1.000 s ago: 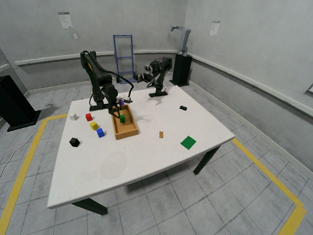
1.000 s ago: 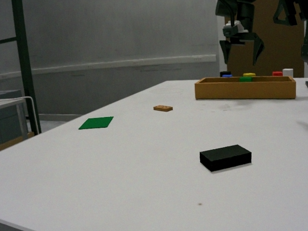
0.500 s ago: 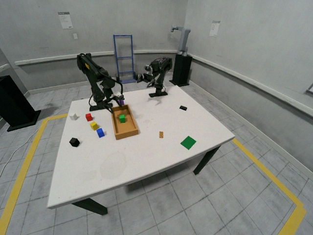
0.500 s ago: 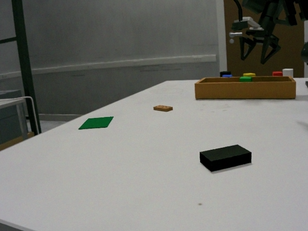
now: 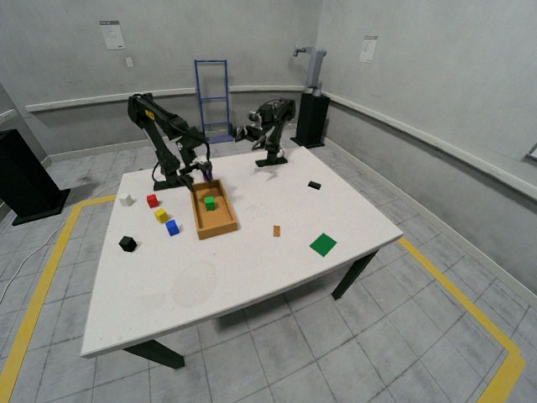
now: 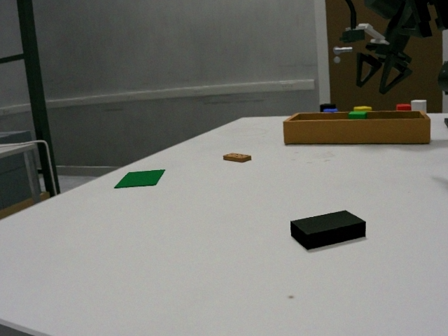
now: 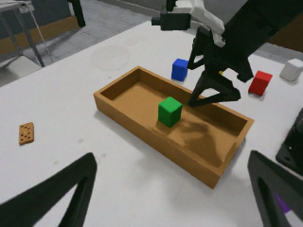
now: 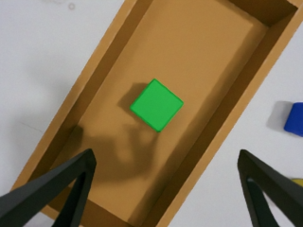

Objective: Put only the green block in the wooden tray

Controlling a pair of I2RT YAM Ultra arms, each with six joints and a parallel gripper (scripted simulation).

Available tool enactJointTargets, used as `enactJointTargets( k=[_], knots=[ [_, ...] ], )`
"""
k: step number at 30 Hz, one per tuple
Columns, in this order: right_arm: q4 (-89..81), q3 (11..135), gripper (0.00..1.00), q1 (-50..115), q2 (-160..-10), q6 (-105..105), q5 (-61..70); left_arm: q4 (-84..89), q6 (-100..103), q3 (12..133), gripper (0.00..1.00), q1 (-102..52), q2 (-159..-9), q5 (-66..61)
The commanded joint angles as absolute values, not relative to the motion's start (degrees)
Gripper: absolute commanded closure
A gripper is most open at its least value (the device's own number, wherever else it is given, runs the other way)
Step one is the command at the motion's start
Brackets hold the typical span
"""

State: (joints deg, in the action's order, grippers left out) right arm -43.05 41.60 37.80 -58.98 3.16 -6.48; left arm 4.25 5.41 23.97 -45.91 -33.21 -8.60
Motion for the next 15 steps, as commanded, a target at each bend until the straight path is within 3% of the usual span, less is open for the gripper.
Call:
enactJointTargets(
  k=[1,15],
  knots=[
    [-41.83,41.96,0.0,38.19,-57.04,2.06,-7.76,5.08,5.24,23.82,0.0,-46.1,-31.6,-8.71],
    [-41.83,42.04,0.0,37.88,-57.57,2.04,-7.83,5.08,5.24,23.82,0.0,-46.1,-31.6,-8.71]
  ],
)
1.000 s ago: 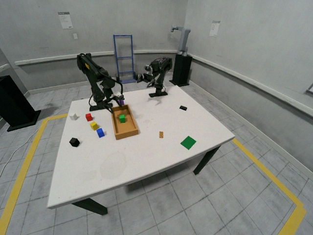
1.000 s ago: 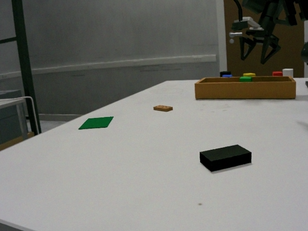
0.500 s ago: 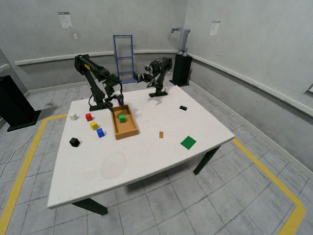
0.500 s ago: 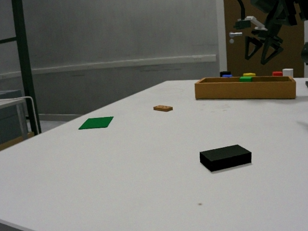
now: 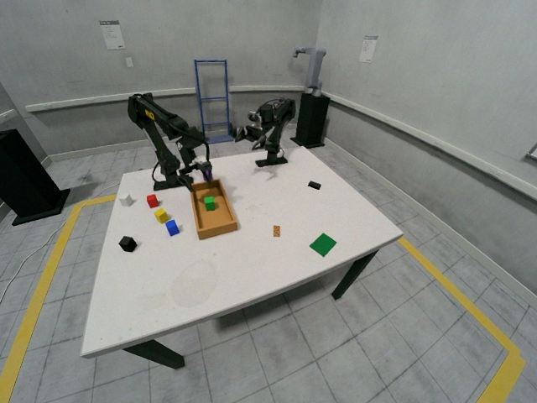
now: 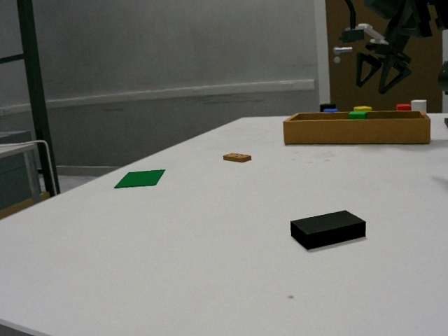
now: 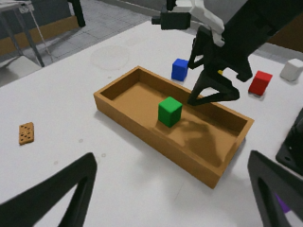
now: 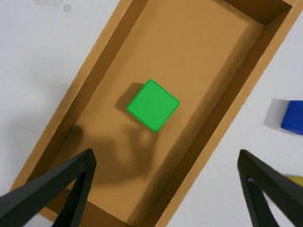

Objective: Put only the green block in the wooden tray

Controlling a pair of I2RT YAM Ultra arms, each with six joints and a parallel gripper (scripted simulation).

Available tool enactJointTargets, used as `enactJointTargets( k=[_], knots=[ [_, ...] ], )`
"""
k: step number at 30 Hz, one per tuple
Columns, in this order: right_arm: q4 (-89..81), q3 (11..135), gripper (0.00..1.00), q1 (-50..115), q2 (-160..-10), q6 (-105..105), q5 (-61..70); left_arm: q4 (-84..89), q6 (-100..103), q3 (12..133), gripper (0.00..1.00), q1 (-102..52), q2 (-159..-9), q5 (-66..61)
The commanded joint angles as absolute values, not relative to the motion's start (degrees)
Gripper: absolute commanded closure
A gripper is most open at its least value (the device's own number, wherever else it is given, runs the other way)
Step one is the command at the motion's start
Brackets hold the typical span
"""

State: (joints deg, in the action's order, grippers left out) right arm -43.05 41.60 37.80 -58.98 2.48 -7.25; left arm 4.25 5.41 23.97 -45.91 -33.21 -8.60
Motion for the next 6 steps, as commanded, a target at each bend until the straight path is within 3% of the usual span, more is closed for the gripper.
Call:
enactJointTargets(
  k=[1,6],
  knots=[
    [-41.83,42.04,0.0,37.88,-57.57,2.04,-7.83,5.08,5.24,23.82,0.0,-46.1,-31.6,-8.71],
    [-41.83,42.04,0.0,37.88,-57.57,2.04,-7.83,5.08,5.24,23.82,0.0,-46.1,-31.6,-8.71]
  ],
)
